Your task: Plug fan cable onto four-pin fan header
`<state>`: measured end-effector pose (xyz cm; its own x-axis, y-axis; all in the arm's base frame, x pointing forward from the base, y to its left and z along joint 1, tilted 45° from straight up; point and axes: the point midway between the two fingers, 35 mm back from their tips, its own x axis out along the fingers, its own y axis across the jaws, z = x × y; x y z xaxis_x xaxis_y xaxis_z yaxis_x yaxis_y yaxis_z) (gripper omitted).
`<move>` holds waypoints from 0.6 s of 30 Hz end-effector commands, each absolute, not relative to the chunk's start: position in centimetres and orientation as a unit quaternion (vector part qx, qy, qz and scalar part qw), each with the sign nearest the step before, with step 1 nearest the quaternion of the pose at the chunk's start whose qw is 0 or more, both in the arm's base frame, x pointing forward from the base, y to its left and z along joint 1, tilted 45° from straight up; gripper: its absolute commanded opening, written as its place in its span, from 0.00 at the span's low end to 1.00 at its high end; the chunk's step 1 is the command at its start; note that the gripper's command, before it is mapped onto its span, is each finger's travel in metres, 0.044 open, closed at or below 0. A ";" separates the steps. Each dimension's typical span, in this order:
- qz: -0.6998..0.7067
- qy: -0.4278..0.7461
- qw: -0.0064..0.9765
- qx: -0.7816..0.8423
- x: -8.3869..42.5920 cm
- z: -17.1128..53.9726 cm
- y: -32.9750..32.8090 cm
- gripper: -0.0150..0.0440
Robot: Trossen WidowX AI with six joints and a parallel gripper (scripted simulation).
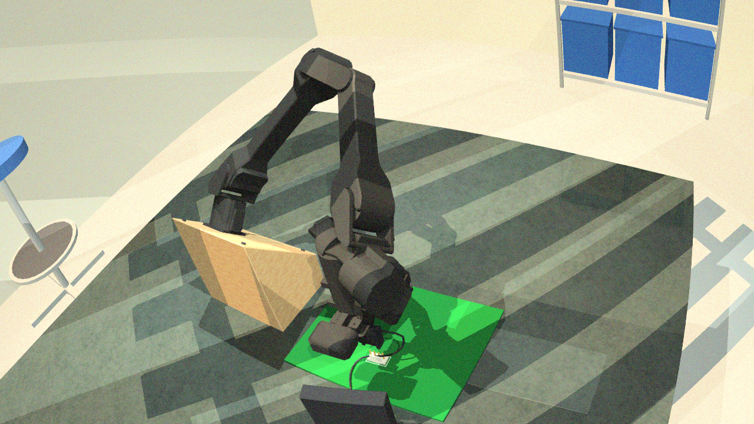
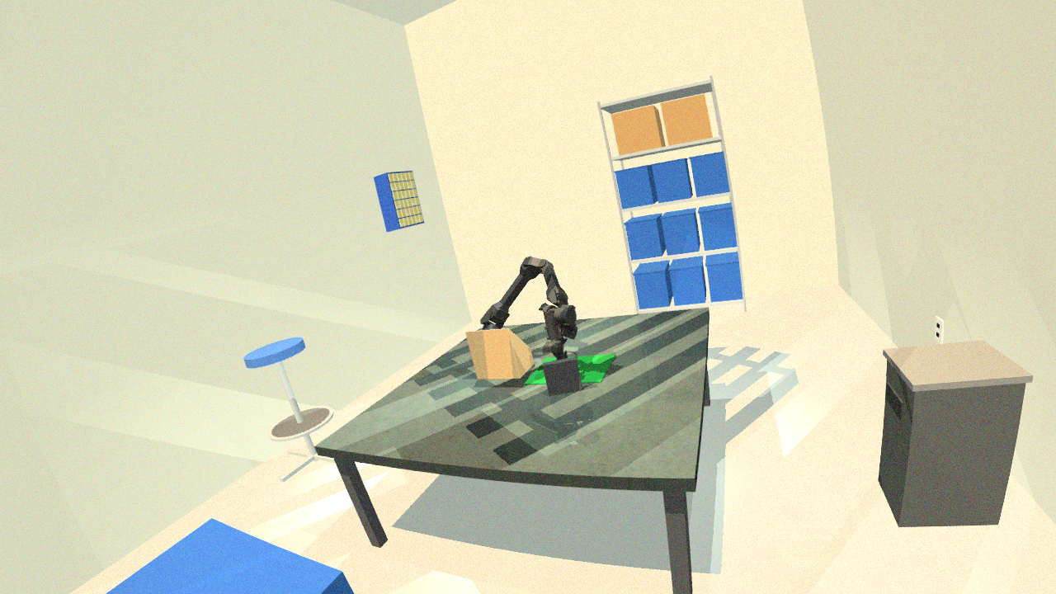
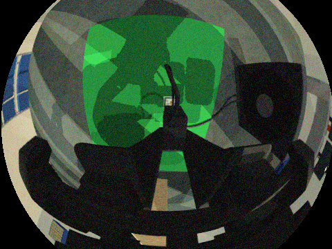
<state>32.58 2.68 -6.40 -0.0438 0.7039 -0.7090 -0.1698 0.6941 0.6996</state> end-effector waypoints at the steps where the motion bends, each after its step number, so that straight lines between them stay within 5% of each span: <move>1: 0.332 0.640 0.663 0.203 32.7 -6.3 2.6 0.25; 18: 0.333 0.639 0.663 0.203 32.6 -7.8 4.2 0.25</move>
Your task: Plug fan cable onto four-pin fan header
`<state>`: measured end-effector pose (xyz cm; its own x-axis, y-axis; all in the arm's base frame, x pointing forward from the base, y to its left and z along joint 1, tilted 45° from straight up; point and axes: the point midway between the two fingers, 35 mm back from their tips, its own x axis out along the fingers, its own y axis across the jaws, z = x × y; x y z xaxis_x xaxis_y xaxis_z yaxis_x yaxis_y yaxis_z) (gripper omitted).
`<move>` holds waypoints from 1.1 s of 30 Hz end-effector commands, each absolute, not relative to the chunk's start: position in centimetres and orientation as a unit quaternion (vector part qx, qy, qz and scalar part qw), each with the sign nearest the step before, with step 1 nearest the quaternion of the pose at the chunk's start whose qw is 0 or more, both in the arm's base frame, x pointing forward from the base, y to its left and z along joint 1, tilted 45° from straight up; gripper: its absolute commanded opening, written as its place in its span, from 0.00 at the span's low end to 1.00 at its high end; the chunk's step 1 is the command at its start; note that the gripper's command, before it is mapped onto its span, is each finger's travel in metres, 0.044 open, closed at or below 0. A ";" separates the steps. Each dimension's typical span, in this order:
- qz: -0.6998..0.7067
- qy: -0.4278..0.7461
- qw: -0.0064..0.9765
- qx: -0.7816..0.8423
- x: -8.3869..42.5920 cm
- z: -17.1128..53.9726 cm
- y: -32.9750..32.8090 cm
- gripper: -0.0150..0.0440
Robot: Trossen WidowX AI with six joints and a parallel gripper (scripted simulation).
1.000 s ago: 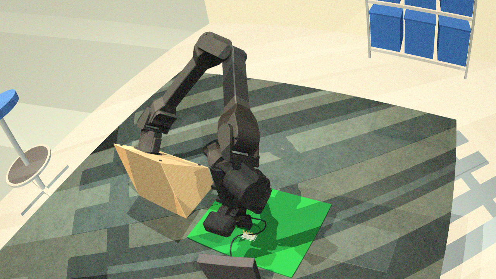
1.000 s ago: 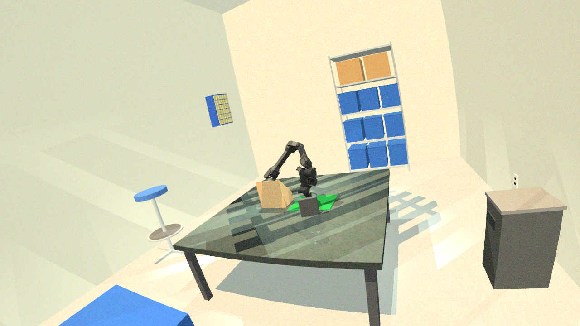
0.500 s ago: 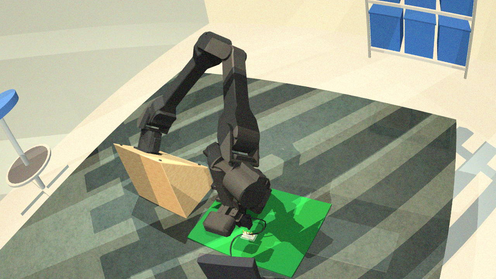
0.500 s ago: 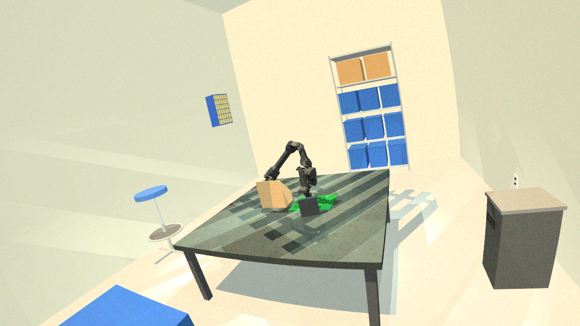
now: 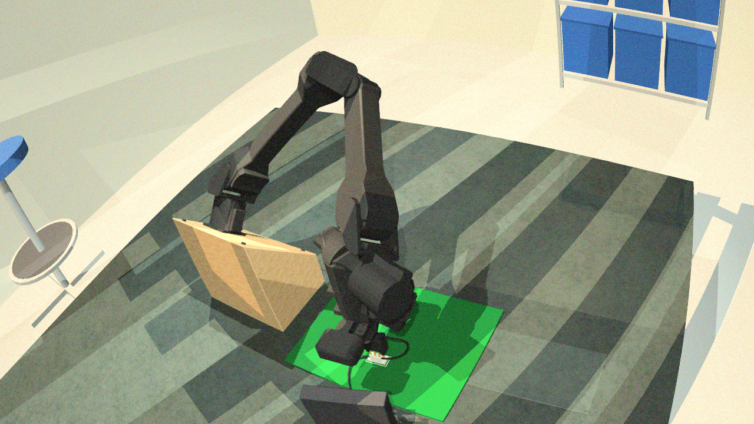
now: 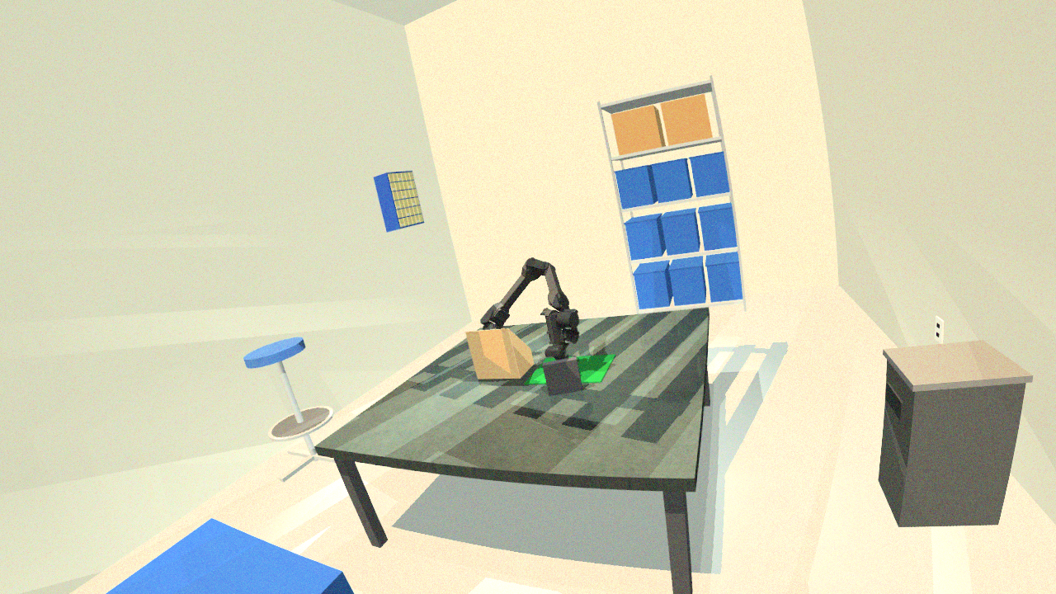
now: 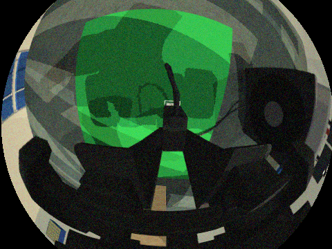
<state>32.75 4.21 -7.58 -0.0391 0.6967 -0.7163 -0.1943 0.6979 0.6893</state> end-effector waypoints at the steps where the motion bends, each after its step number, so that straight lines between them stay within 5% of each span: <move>1: 0.333 0.639 0.663 0.203 32.6 -7.8 4.2 0.25; 33: 0.330 0.641 0.662 0.206 32.7 -7.8 4.3 0.25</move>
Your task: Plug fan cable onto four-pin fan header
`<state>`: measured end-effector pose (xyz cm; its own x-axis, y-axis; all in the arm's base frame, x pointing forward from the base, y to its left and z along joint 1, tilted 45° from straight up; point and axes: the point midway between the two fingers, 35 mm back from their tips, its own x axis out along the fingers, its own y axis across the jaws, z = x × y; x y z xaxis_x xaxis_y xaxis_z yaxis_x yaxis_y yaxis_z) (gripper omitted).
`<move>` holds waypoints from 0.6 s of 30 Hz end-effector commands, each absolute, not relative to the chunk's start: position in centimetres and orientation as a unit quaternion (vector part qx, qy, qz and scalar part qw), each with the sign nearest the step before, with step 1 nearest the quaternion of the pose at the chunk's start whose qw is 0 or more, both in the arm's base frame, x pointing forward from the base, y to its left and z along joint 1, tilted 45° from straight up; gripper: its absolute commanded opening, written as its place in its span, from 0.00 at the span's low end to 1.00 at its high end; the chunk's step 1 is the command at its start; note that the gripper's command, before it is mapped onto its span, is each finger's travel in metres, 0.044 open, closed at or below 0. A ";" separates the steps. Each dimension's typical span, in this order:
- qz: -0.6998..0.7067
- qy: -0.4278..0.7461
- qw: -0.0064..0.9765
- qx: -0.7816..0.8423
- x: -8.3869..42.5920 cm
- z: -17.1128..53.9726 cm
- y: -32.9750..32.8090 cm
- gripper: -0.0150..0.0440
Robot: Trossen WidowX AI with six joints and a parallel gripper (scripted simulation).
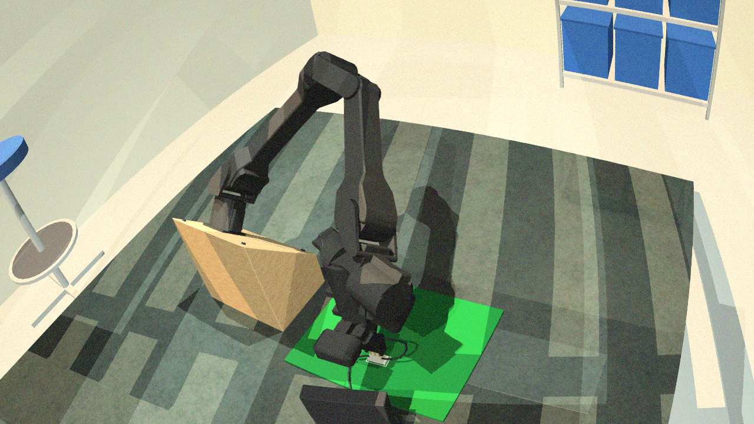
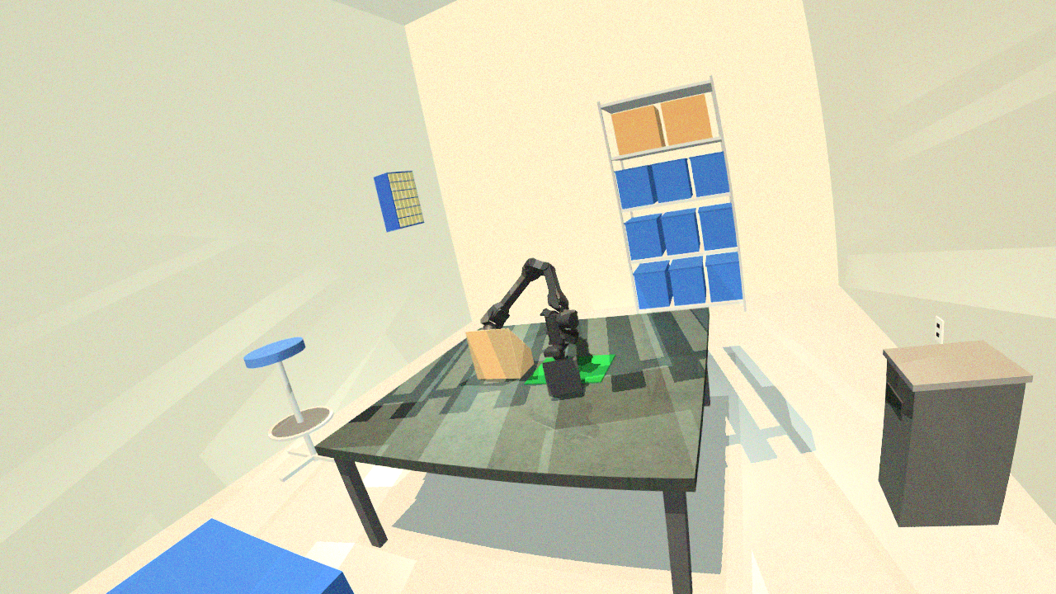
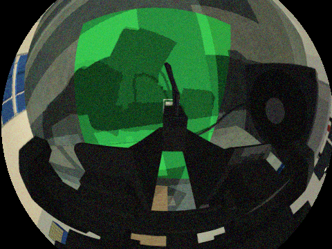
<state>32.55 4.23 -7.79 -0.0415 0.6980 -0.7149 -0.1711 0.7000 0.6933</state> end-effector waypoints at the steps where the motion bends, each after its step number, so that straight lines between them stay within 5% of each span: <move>1: 0.330 0.641 0.662 0.206 32.7 -7.8 4.3 0.25; 18: 0.329 0.641 0.661 0.207 32.5 -8.1 4.4 0.25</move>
